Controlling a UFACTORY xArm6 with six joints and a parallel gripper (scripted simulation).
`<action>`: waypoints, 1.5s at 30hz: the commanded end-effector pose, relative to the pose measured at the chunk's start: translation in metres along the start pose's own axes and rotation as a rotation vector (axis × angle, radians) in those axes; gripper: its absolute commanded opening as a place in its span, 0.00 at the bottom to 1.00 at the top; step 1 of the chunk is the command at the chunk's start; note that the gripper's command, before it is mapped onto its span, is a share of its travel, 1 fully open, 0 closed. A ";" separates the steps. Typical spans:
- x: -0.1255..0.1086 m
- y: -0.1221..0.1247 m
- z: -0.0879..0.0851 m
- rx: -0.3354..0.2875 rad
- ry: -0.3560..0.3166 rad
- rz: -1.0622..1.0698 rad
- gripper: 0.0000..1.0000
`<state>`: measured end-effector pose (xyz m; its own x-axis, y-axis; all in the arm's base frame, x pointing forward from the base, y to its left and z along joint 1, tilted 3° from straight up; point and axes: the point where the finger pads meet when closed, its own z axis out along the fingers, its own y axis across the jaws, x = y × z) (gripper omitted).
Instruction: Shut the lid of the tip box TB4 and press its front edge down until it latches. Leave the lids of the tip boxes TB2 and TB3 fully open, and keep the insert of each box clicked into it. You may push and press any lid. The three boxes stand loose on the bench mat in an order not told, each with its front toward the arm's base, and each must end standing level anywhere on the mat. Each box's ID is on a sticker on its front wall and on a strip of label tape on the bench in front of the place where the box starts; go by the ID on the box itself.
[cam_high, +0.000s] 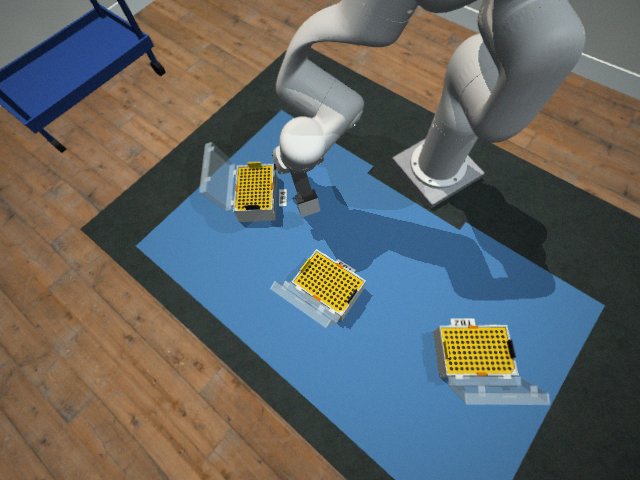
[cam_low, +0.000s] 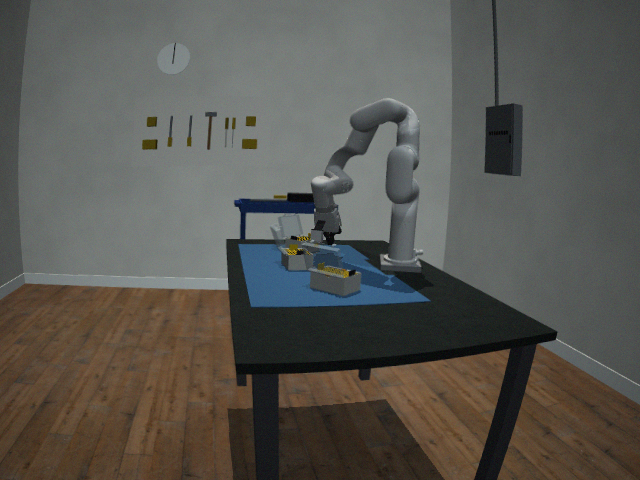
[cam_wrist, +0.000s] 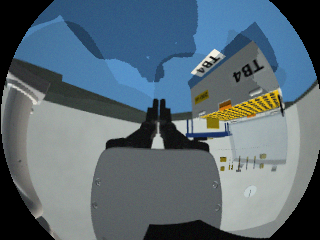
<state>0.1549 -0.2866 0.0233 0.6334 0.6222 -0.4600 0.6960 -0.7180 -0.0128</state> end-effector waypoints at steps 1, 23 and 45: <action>-0.013 0.001 -0.022 -0.003 0.000 0.002 0.00; -0.058 0.001 -0.100 -0.003 0.001 0.002 0.00; -0.067 0.001 -0.116 -0.003 0.000 0.002 0.00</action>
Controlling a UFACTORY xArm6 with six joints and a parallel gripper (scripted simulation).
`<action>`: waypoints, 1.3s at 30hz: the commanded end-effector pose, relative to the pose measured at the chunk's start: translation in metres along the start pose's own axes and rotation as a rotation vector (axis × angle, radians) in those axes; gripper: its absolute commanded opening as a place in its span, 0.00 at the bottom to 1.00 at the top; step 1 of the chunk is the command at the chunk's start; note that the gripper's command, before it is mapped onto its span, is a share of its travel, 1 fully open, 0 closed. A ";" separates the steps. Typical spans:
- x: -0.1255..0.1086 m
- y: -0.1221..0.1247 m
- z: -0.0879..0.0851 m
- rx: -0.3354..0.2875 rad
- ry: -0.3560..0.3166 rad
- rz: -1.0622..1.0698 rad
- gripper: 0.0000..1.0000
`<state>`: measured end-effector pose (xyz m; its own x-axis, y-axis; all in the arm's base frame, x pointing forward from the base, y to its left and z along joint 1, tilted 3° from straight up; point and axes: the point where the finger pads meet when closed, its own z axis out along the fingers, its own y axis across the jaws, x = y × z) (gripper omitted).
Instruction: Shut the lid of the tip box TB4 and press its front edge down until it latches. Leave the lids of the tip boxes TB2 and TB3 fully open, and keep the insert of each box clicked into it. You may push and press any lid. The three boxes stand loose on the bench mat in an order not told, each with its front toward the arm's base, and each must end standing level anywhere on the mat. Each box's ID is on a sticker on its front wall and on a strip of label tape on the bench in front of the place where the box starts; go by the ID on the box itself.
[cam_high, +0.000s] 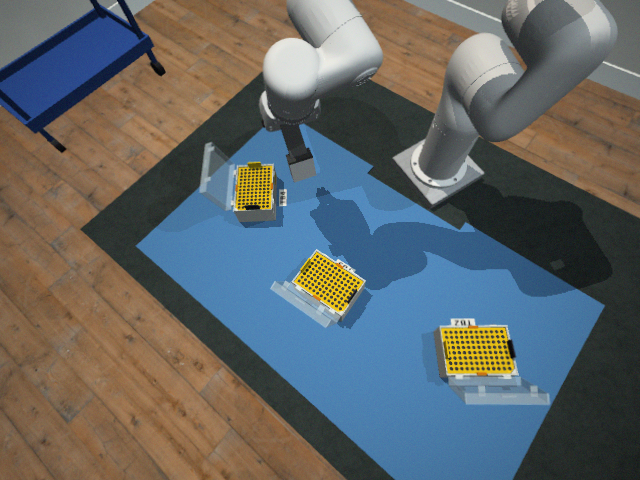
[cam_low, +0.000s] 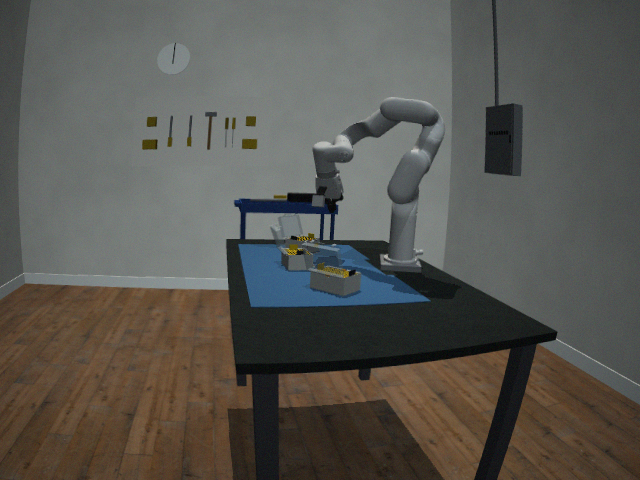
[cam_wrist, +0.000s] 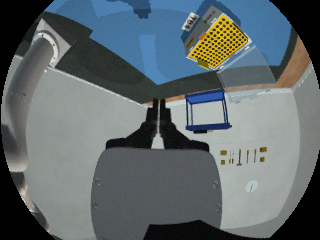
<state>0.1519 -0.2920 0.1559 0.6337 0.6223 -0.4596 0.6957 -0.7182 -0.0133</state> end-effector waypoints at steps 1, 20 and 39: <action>-0.001 0.001 -0.001 -0.004 0.000 0.002 0.00; -0.004 0.051 -0.004 0.081 0.066 0.318 0.00; -0.009 0.136 -0.008 0.224 0.177 0.854 0.00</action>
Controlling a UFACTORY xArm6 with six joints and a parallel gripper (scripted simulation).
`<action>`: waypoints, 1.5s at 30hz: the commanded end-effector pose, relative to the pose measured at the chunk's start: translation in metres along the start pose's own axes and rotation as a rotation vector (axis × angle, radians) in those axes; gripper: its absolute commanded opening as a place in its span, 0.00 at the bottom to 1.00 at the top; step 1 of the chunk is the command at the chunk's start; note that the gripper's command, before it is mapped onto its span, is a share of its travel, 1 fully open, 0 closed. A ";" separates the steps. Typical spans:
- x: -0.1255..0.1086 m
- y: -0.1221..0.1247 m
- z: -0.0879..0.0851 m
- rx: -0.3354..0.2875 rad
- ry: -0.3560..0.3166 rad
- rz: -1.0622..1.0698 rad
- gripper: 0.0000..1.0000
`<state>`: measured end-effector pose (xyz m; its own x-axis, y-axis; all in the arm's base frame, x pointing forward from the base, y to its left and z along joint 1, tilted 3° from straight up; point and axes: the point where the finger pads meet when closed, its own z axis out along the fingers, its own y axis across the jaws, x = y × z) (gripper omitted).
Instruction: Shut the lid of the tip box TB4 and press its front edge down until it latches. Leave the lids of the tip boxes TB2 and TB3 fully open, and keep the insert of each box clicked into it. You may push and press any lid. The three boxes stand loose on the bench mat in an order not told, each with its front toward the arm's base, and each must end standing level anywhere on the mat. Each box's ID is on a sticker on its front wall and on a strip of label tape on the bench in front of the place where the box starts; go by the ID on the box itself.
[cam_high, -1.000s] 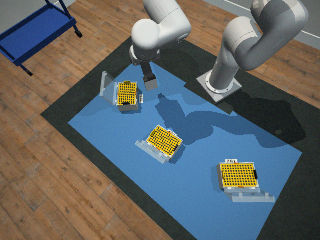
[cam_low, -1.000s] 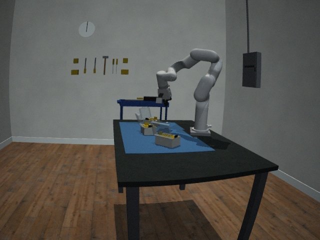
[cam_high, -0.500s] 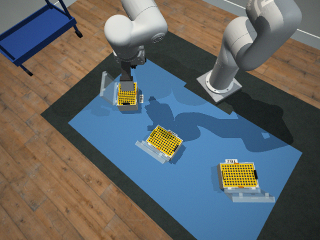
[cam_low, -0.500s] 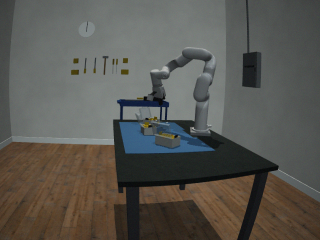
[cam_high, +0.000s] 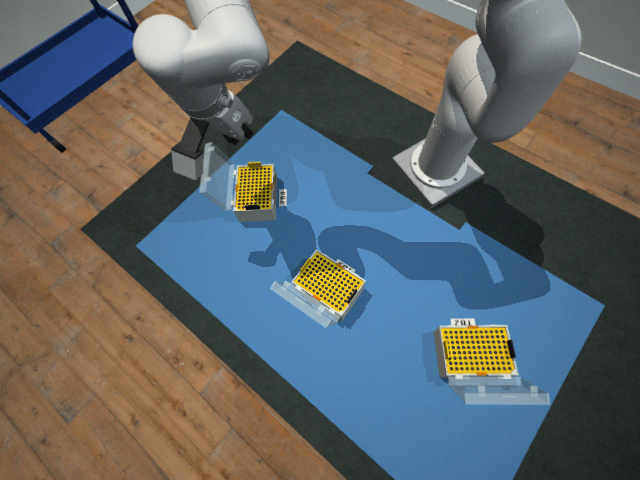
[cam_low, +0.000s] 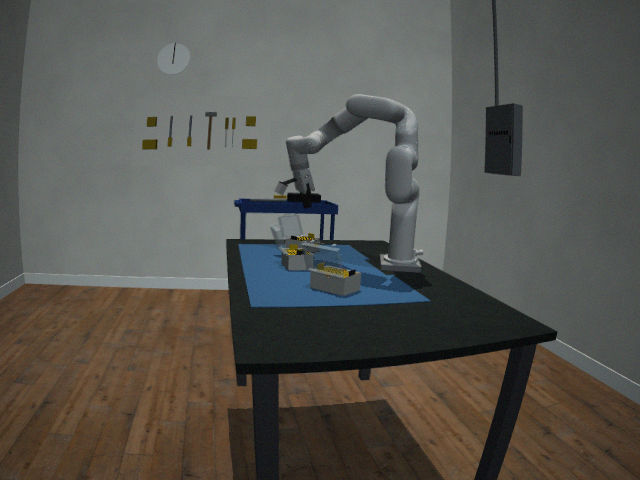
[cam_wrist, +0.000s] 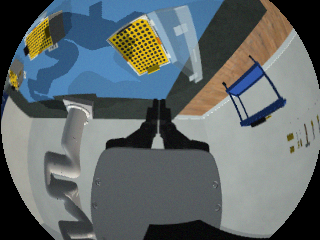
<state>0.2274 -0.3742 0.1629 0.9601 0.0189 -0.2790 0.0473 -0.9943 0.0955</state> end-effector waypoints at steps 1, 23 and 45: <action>0.018 0.023 -0.006 0.056 0.023 0.179 0.00; 0.073 0.093 -0.021 0.203 0.139 0.749 0.00; 0.079 0.101 -0.023 0.290 0.206 1.083 0.00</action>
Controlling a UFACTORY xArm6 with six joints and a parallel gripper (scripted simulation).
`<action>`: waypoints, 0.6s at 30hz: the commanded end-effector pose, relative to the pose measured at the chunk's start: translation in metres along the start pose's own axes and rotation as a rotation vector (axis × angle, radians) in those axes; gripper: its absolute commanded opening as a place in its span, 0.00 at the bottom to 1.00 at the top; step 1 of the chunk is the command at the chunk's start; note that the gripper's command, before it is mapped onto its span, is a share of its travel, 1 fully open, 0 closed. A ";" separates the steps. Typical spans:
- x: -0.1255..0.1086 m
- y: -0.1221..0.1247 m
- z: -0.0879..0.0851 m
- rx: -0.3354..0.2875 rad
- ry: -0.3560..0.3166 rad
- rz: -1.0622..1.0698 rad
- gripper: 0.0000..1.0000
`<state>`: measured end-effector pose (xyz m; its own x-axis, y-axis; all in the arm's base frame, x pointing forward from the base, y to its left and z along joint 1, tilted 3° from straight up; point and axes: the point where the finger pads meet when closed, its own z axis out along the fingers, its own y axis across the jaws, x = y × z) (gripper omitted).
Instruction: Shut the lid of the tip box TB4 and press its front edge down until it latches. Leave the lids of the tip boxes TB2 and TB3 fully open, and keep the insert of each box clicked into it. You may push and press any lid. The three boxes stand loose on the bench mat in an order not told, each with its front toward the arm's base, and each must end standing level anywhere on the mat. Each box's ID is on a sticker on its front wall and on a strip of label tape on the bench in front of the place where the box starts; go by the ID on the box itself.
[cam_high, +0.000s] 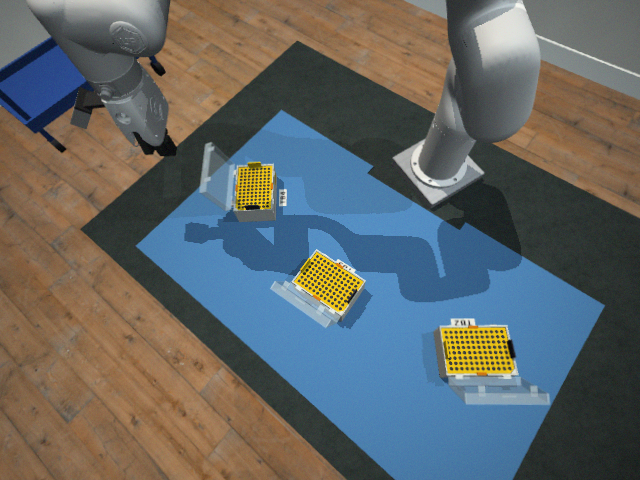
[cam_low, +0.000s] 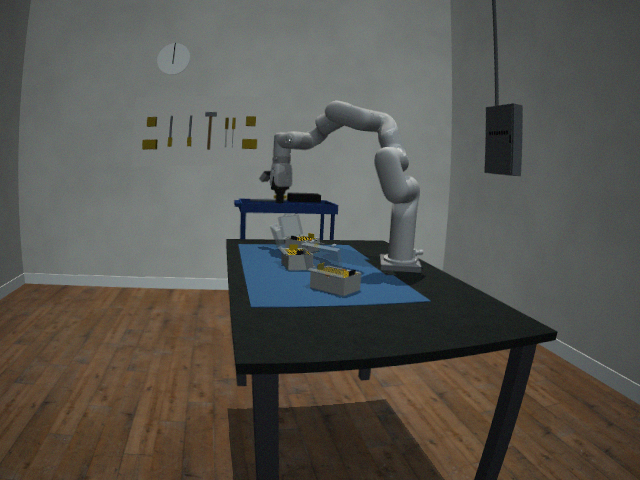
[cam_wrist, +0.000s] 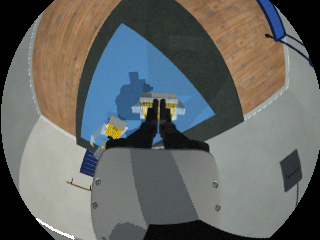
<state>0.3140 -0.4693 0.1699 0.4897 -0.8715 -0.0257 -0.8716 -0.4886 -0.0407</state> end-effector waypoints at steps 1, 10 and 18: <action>0.001 0.000 -0.002 0.001 0.007 0.004 0.00; 0.001 0.000 0.001 0.001 0.007 0.004 0.00; 0.001 0.000 0.014 0.001 0.007 0.004 0.00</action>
<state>0.3141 -0.4689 0.1595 0.4862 -0.8735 -0.0247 -0.8735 -0.4850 -0.0410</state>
